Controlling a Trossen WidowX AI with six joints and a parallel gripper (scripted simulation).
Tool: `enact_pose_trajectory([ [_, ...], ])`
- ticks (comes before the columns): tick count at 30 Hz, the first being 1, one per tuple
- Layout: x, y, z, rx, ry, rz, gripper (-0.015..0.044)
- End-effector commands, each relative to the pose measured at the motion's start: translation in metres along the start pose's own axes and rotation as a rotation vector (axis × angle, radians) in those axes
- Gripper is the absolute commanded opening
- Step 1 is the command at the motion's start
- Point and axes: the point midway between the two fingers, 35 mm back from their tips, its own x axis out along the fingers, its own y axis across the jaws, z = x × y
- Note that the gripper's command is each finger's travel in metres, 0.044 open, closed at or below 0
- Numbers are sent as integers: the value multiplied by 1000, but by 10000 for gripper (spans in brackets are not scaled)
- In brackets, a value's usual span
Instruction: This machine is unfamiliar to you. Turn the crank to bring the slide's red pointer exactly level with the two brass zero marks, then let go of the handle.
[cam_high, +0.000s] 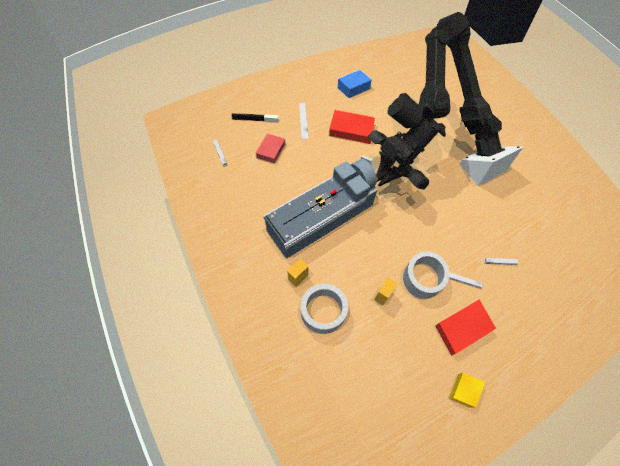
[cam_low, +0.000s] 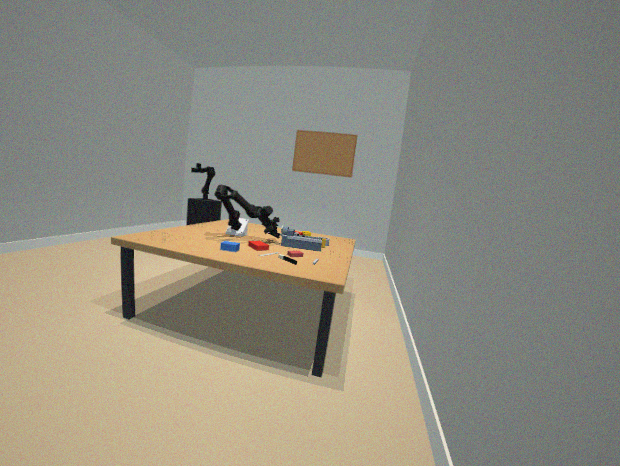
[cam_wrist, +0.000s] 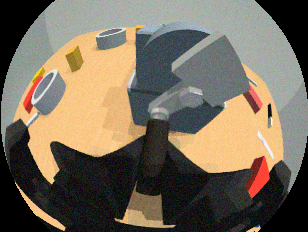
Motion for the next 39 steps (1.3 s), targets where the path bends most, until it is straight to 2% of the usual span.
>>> enact_pose_trajectory([
  [1,1,-1,0,-2,1,-3,0],
  [23,0,0,0,1,0,0,0],
  [39,0,0,0,1,0,0,420],
])
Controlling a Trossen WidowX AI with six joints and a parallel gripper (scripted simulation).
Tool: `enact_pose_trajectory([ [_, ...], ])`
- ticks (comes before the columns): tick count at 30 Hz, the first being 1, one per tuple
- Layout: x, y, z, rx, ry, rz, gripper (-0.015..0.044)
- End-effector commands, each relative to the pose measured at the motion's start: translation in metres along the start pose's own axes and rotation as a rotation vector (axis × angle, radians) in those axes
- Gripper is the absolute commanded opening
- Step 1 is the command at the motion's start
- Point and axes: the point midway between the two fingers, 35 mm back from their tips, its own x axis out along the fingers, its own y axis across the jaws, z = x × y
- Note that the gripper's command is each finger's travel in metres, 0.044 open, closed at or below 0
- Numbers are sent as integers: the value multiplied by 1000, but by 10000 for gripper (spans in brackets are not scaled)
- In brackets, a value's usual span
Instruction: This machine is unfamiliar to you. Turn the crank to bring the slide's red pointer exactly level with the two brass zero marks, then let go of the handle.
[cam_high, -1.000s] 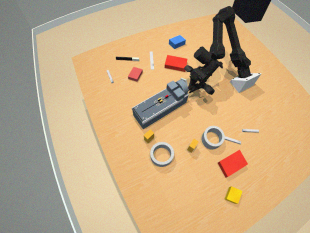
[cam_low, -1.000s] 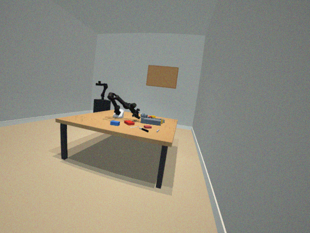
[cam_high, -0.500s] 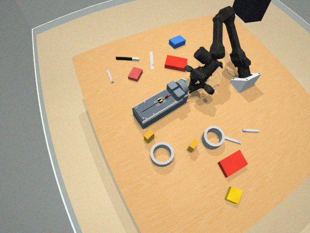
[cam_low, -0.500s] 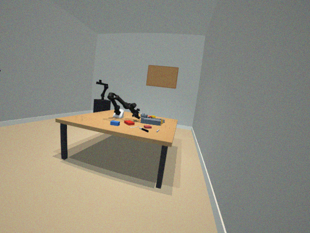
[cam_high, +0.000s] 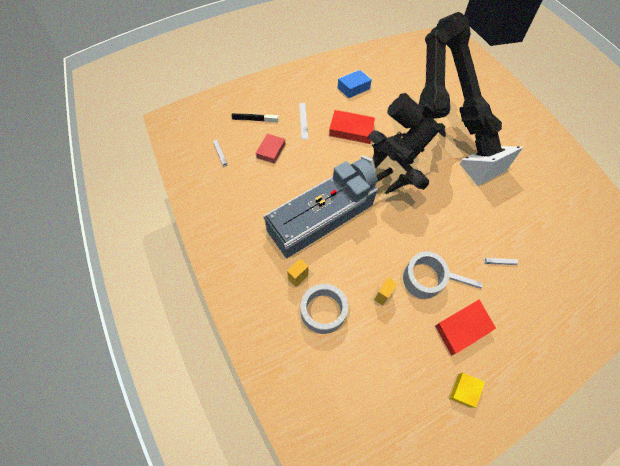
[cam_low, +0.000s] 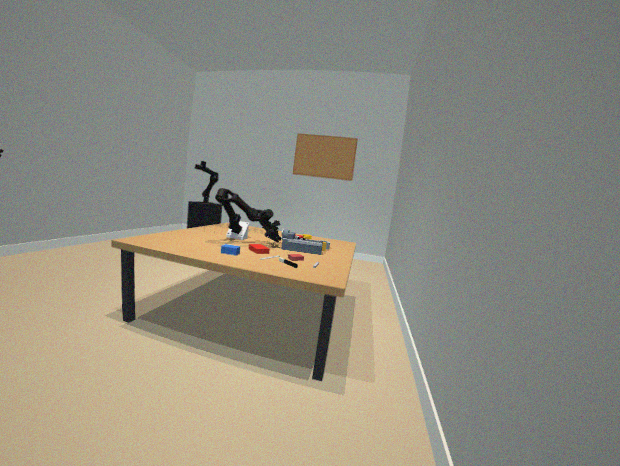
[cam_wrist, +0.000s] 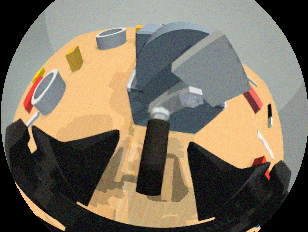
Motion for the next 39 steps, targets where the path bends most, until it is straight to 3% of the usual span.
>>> enact_pose_trajectory([
  [1,0,0,0,0,0,-1,440],
  [18,-40,1,44,3,2,6,440],
  [34,-109,4,113,-5,0,15,440],
  [39,-104,2,124,30,14,-5,440],
])
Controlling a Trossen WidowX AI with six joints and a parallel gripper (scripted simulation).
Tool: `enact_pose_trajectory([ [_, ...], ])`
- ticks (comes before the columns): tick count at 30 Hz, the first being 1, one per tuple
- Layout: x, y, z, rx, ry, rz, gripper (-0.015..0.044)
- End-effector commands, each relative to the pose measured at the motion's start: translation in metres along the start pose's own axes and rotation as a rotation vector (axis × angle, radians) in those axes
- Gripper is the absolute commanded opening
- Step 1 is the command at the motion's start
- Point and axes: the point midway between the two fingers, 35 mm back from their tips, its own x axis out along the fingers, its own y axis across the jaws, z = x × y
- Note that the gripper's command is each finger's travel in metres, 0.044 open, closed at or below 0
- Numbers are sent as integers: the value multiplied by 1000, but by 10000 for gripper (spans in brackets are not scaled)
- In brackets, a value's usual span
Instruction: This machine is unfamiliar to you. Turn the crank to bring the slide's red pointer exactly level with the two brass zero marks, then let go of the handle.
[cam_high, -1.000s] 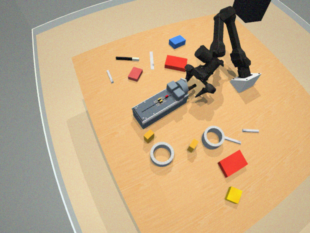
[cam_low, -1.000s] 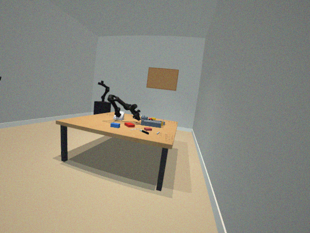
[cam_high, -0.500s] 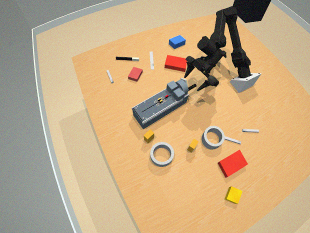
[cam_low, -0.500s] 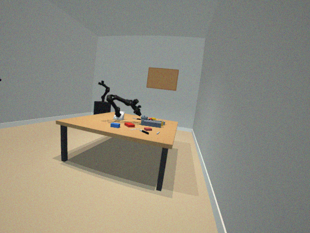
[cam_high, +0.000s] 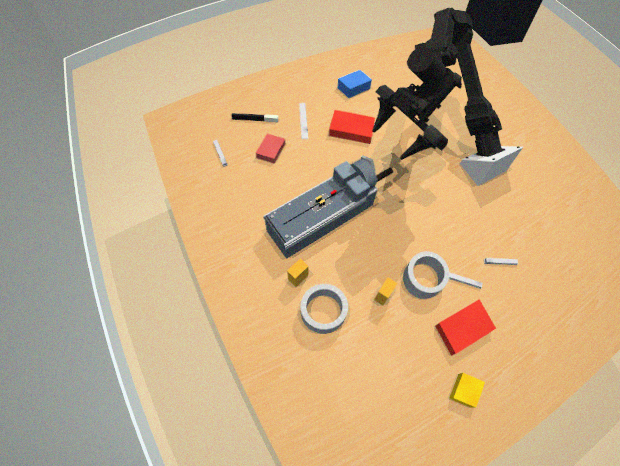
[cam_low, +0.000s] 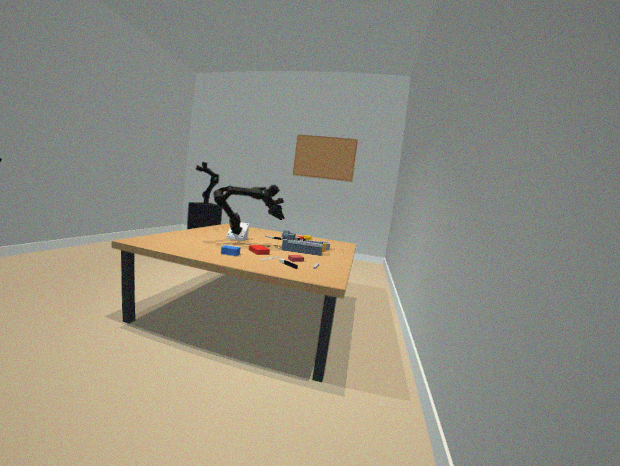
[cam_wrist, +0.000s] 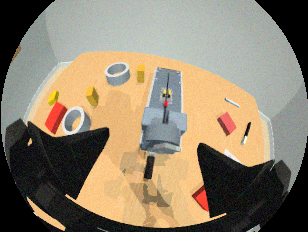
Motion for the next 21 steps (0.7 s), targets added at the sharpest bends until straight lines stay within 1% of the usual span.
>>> enact_pose_trajectory([
  [1,6,-2,13,38,25,-30,440],
  [21,73,-3,81,316,109,-209,440],
])
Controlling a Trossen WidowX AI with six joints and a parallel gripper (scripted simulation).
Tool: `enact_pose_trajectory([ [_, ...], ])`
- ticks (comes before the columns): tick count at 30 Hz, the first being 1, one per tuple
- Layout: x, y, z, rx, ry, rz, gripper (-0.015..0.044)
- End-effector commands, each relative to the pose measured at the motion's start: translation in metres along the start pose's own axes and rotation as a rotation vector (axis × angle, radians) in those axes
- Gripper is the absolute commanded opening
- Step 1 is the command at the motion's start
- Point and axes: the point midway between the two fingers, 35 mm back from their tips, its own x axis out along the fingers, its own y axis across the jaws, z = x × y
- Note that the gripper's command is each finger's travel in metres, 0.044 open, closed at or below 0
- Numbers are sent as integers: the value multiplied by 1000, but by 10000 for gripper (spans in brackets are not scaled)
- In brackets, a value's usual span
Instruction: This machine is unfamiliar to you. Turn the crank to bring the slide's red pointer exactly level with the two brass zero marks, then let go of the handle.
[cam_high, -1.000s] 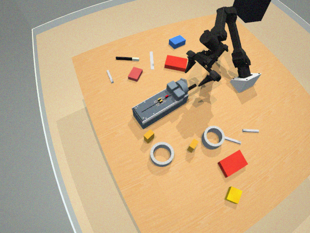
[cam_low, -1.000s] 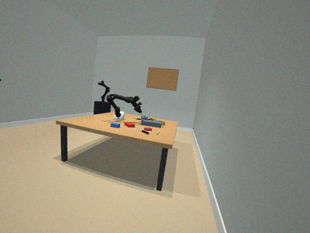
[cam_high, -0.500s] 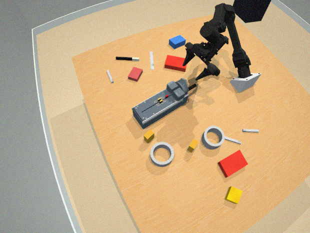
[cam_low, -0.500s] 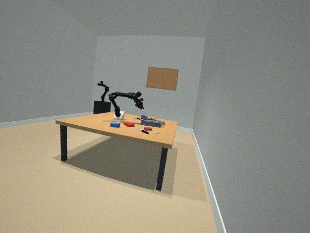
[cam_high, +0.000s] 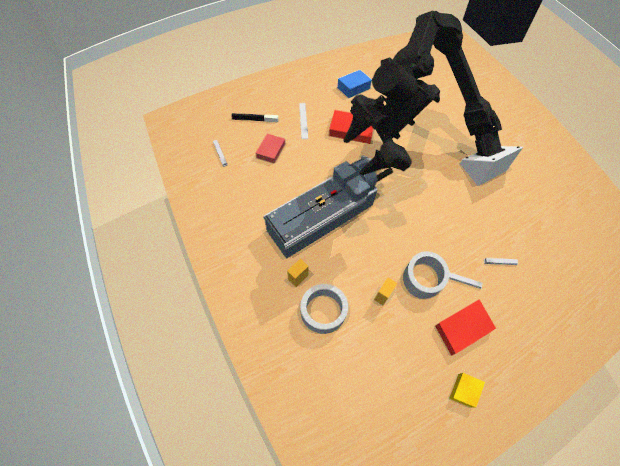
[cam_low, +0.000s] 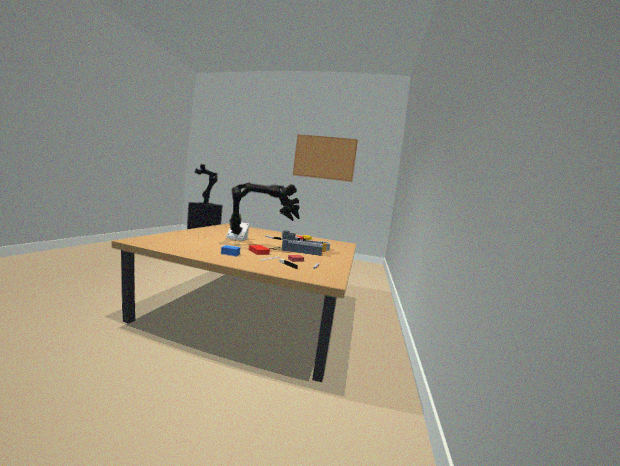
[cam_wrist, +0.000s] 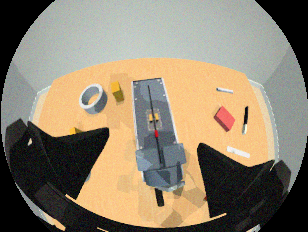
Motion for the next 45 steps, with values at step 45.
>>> enact_pose_trajectory([
  [45,20,8,9,62,19,-50,440],
])
